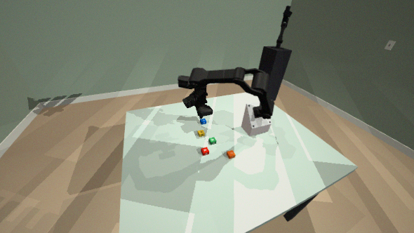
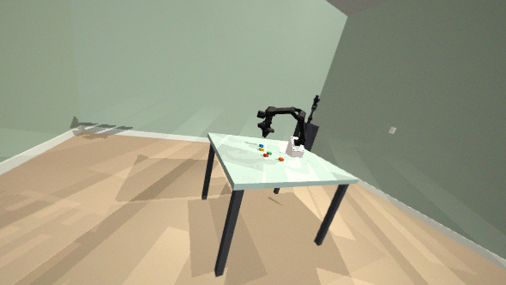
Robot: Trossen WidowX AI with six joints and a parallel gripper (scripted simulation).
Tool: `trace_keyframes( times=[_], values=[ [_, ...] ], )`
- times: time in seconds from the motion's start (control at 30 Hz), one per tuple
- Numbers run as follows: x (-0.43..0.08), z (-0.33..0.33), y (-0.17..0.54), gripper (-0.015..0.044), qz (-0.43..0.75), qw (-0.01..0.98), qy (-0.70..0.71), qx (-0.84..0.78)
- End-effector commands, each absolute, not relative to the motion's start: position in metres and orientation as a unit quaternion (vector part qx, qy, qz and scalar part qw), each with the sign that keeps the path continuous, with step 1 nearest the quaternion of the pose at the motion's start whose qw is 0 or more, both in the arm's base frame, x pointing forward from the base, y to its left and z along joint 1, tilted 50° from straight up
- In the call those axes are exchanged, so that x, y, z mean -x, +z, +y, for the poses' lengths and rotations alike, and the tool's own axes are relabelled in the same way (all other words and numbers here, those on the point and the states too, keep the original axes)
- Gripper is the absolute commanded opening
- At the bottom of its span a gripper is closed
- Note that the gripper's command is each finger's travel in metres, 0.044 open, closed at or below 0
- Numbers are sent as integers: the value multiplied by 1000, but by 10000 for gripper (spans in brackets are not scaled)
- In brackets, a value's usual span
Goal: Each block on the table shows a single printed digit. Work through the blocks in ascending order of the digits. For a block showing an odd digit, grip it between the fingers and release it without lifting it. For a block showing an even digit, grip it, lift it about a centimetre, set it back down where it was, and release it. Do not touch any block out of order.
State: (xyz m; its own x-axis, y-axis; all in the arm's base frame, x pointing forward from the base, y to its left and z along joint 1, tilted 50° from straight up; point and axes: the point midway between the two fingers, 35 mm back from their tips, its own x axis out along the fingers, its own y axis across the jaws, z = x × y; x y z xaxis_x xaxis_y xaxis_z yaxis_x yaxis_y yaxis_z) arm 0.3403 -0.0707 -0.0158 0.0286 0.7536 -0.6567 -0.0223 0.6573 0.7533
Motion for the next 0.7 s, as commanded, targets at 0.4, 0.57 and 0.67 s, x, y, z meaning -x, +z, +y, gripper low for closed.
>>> trace_keyframes(
  times=[0.4, 0.57, 0.67],
  values=[
    [-274, -136, -97, 146, 633, 656, 291, -291],
    [-277, -80, -145, 278, 632, 656, 292, -292],
    [-276, -77, -147, 356, 632, 656, 292, -292]
  ],
)
